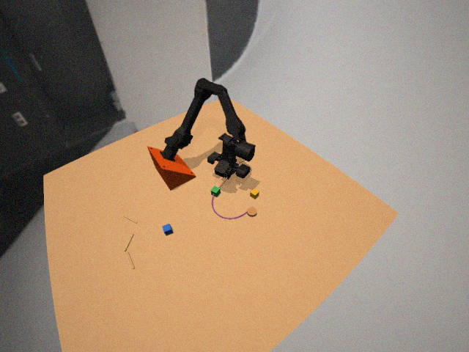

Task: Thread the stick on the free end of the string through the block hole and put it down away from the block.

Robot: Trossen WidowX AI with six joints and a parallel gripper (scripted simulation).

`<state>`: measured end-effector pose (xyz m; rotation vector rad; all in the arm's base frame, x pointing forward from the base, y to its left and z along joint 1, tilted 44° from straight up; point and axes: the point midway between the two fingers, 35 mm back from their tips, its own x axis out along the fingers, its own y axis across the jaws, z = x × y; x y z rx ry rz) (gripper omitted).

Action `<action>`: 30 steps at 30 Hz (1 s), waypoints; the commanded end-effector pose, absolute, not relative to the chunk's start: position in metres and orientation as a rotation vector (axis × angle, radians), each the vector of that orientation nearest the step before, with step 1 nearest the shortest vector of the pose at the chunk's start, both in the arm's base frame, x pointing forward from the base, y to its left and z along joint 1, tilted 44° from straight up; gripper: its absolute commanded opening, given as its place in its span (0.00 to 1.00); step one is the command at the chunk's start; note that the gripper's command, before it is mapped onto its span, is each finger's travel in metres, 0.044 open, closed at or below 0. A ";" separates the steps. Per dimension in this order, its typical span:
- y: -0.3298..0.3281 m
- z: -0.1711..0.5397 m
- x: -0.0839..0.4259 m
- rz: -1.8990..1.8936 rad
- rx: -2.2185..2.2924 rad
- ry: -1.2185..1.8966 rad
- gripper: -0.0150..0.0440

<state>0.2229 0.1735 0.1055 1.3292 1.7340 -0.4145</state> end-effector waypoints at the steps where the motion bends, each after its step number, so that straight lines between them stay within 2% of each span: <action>1: 0.177 0.111 0.222 -0.406 1.322 1.729 0.25; 30: 0.203 0.122 0.204 -0.370 1.353 1.694 0.25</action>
